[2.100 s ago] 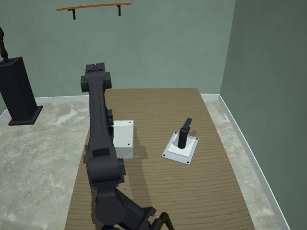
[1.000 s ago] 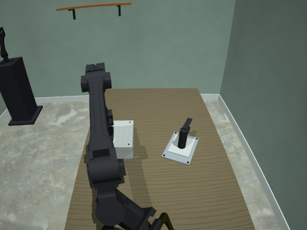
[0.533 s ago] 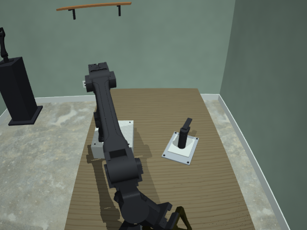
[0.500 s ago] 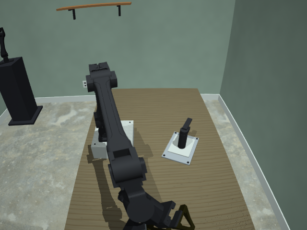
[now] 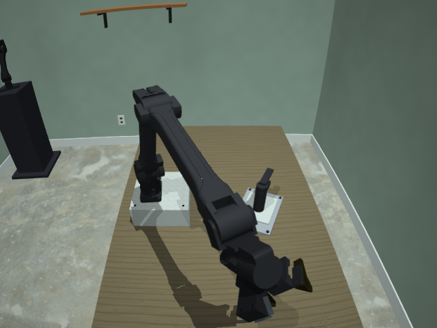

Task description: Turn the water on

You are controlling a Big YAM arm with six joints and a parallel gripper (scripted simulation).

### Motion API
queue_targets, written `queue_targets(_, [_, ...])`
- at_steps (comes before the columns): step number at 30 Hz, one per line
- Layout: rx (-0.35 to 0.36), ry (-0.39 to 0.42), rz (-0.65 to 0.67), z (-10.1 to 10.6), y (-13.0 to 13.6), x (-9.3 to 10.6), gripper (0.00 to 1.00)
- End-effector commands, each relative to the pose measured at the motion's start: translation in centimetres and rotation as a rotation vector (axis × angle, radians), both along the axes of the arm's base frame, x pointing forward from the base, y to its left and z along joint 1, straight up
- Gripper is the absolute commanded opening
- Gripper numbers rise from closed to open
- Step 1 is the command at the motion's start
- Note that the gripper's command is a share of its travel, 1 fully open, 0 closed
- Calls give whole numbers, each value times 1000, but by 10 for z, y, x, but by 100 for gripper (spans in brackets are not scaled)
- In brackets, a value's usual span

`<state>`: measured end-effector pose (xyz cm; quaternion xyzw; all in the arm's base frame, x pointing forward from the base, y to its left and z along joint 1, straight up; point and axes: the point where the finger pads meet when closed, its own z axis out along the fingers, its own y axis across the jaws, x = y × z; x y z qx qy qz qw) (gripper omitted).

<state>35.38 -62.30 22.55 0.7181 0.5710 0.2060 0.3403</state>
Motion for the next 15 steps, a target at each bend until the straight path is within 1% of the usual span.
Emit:
queue_targets(1, [-92,28,98,32,23,18,100])
queue_targets(5, [-92,28,98,32,23,18,100])
queue_targets(6, [-119,67,177,25,45,39,100])
queue_targets(11, [-119,67,177,25,45,39,100])
queue_targets(12, [-150,108,263,19,69,61,100])
queue_targets(15, [-150,108,263,19,69,61,100])
